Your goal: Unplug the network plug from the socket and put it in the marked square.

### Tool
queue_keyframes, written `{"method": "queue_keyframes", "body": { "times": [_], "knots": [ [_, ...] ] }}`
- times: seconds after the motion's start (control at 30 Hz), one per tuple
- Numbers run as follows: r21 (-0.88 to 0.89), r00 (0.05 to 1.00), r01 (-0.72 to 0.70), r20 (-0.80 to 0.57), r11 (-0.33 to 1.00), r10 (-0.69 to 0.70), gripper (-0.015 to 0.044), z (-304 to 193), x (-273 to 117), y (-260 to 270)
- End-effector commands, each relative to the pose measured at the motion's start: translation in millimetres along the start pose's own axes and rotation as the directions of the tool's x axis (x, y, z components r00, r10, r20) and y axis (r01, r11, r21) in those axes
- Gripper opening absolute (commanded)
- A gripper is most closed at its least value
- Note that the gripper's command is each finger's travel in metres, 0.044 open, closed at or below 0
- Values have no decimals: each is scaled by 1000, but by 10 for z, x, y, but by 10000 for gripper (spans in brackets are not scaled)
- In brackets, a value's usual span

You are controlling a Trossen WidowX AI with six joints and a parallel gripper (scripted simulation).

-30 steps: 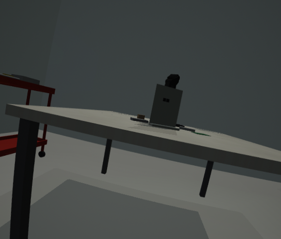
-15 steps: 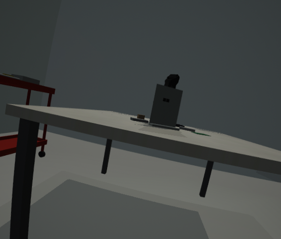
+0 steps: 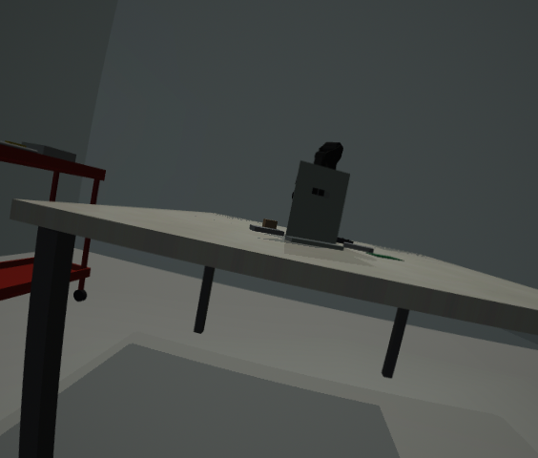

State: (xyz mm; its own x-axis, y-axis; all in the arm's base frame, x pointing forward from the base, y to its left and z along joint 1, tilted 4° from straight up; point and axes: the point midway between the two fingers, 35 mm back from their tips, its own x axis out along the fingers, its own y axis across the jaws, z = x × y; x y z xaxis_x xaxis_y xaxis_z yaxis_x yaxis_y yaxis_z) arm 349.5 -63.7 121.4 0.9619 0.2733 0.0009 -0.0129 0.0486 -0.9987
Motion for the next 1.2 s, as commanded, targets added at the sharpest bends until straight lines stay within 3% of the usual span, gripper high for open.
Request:
{"method": "queue_keyframes", "body": {
  "times": [0.0,1.17],
  "knots": [
    [0,1000,-1,5,1000,1,0,2,-26,4],
    [-1,1000,-2,4,1000,2,0,10,-225,-530]
  ]
}}
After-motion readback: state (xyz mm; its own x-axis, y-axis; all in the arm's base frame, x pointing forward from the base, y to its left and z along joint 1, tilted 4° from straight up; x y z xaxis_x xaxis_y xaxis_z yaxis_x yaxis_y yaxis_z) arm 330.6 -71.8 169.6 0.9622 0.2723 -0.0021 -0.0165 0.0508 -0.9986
